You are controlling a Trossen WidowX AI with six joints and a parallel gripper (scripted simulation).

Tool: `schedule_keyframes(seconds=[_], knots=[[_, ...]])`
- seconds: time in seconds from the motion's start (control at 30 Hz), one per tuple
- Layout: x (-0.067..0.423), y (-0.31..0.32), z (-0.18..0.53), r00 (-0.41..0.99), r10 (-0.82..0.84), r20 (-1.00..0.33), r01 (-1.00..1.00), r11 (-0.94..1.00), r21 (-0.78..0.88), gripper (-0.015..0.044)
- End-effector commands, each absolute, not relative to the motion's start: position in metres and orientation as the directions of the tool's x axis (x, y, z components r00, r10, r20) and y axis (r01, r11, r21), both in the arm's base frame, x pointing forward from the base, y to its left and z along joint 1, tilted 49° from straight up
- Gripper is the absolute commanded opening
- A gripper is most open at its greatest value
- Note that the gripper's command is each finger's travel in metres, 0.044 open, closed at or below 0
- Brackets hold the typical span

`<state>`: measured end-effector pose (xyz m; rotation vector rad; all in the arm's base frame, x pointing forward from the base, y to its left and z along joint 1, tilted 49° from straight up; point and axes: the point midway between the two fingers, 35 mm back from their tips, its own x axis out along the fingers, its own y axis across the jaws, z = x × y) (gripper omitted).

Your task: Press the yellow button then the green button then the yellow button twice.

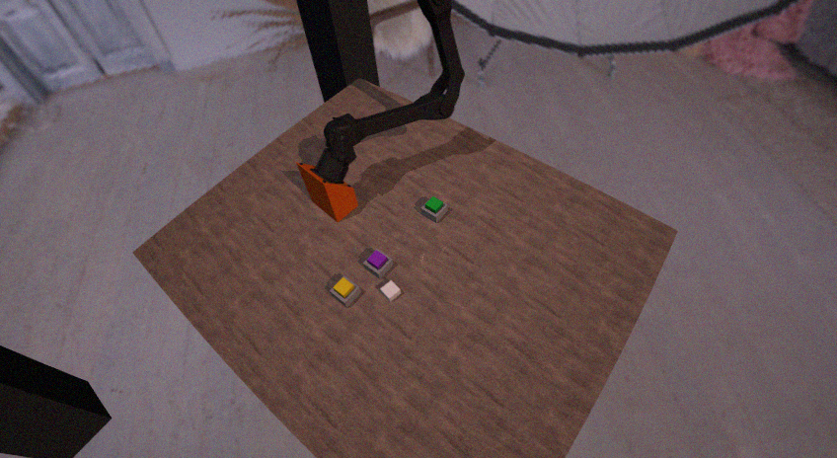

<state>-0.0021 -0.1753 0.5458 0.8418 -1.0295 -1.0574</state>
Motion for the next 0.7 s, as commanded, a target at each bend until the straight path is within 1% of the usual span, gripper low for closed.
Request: schedule_keyframes(seconds=[0.0, 0.07, 0.17, 0.33, 0.5, 0.67], knots=[[-0.004, -0.178, 0.545, 0.148, -0.957, 0.249, 0.269, 0.281, 0.921, 0.04], [-0.015, -0.2, 0.533, 0.144, -0.968, 0.204, 0.215, 0.231, 0.949, 0.04], [-0.026, -0.246, 0.499, 0.195, -0.978, 0.073, 0.289, 0.128, 0.949, 0.04], [-0.024, -0.307, 0.439, 0.29, -0.948, -0.127, 0.424, 0.008, 0.906, 0.04], [0.0, -0.359, 0.359, 0.41, -0.841, -0.352, 0.595, -0.046, 0.803, 0.04], [0.042, -0.387, 0.272, 0.515, -0.655, -0.553, 0.743, 0.018, 0.67, 0.04]])
